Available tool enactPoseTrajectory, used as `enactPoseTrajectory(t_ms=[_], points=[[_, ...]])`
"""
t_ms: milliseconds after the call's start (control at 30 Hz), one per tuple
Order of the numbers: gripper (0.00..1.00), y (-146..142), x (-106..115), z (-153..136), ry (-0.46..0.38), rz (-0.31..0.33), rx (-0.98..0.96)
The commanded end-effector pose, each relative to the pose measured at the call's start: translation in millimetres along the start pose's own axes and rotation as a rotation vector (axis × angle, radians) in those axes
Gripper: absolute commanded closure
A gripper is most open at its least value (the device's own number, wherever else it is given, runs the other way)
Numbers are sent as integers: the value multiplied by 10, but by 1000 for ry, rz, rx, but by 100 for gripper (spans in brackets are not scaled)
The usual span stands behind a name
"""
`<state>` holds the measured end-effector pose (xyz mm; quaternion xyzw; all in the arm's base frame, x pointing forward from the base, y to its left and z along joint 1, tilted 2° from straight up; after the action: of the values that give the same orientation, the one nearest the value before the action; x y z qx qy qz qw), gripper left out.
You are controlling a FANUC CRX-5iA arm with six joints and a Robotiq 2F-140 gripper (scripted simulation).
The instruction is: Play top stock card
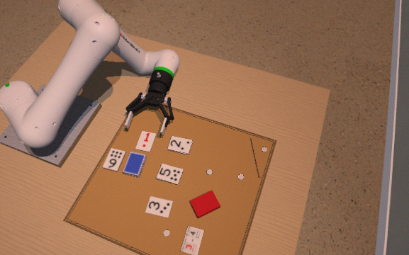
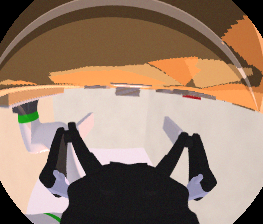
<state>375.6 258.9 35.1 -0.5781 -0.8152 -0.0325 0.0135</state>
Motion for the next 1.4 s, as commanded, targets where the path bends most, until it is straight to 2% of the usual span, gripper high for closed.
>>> enactPoseTrajectory(t_ms=[0, 933, 1133, 1367], points=[[0, -10, -5, 25, -6, -1, 4], [0, -9, -4, 6, -6, -1, 4], [0, 1, 3, -122, -6, -1, 4], [0, 22, 20, -412, -6, -1, 4]])
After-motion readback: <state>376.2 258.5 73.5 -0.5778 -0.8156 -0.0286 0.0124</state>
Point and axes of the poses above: the point where the finger pads meet when closed, its own x axis back along the fingers, its own y axis across the jaws, z = x × y, the point moved 6 cm from there along x, back along the fingers, and after that the axes turned 4 degrees about -x, right-handed, at the moved point
